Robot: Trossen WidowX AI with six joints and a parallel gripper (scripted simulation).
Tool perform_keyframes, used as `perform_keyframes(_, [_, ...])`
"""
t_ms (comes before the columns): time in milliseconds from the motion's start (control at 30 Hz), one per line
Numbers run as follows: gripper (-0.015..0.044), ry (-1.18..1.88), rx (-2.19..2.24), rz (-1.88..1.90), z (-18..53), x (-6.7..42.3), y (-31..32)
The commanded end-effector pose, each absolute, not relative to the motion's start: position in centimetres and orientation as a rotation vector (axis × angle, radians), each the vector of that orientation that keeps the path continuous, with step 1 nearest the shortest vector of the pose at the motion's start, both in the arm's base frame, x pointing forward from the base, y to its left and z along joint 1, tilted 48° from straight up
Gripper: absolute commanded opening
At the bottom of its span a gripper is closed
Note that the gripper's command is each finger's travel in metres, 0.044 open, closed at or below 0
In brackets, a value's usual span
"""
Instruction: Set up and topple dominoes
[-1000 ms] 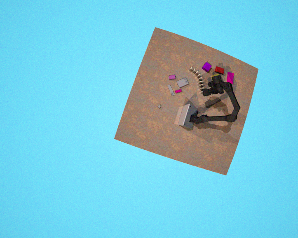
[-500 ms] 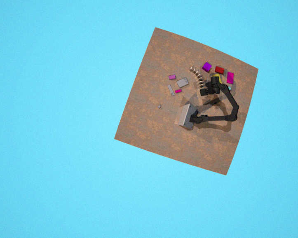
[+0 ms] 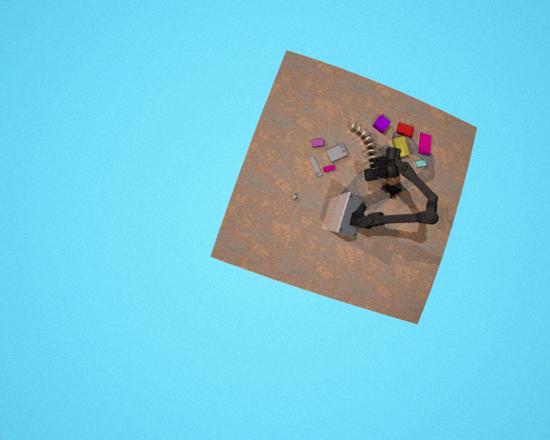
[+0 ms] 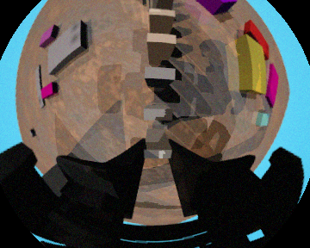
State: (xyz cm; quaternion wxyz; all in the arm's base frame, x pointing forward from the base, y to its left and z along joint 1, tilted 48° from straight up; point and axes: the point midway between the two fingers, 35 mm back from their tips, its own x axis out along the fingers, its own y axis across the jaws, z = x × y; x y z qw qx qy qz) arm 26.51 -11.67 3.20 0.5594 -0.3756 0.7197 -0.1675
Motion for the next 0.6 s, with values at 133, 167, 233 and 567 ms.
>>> perform_keyframes(133, [0.0107, 1.697, -0.896, -0.394, 2.86, 26.30, -11.99])
perform_keyframes(167, [0.0107, 1.697, -0.896, -0.394, 2.86, 26.30, -11.99])
perform_keyframes(233, [0.0107, 1.697, -0.896, -0.394, 2.86, 26.30, -11.99])
perform_keyframes(567, [0.0317, 1.697, -0.896, -0.394, 2.86, 26.30, -11.99])
